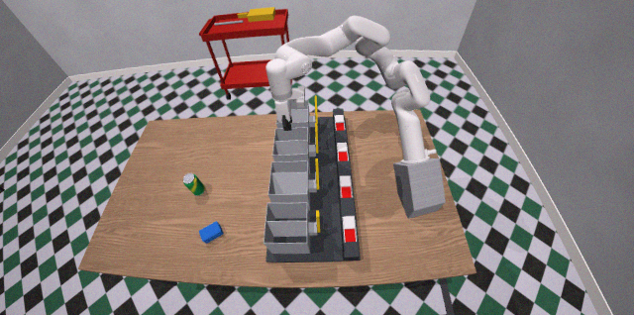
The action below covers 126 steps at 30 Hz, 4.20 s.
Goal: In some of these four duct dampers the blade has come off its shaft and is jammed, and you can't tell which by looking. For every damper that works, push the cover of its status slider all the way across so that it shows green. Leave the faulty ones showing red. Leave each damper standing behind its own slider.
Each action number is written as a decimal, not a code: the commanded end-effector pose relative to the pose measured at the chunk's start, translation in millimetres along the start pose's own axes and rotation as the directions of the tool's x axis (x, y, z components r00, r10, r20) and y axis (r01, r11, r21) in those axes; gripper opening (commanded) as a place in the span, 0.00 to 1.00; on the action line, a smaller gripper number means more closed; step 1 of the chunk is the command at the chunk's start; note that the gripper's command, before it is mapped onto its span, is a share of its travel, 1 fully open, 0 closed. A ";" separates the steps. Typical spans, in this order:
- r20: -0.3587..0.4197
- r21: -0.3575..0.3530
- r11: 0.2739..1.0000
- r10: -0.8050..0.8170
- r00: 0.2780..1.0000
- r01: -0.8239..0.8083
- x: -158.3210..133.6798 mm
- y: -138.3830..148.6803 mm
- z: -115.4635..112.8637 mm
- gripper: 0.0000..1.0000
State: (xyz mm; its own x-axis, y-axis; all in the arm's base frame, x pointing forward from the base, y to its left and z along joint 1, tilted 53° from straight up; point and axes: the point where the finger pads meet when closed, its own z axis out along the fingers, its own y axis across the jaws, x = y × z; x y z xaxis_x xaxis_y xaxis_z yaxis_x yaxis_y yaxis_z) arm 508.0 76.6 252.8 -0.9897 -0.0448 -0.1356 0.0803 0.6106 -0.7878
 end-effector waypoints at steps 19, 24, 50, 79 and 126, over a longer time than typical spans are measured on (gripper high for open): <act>0.003 -0.002 1.000 0.001 1.000 -0.001 -0.6 0.0 -1.5 0.39; 0.003 -0.002 1.000 0.001 1.000 -0.001 -0.6 0.0 -1.5 0.39; 0.003 -0.002 1.000 0.001 1.000 -0.001 -0.6 0.0 -1.5 0.39; 0.003 -0.002 1.000 0.001 1.000 -0.001 -0.6 0.0 -1.5 0.39; 0.003 -0.002 1.000 0.001 1.000 -0.001 0.5 184.2 -1.1 0.39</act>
State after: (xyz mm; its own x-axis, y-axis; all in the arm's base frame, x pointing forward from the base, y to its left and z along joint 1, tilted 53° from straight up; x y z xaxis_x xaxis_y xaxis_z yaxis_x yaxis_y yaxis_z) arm 520.1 177.6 122.1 -0.9895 -0.0499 -0.1358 0.0771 0.6128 -0.7865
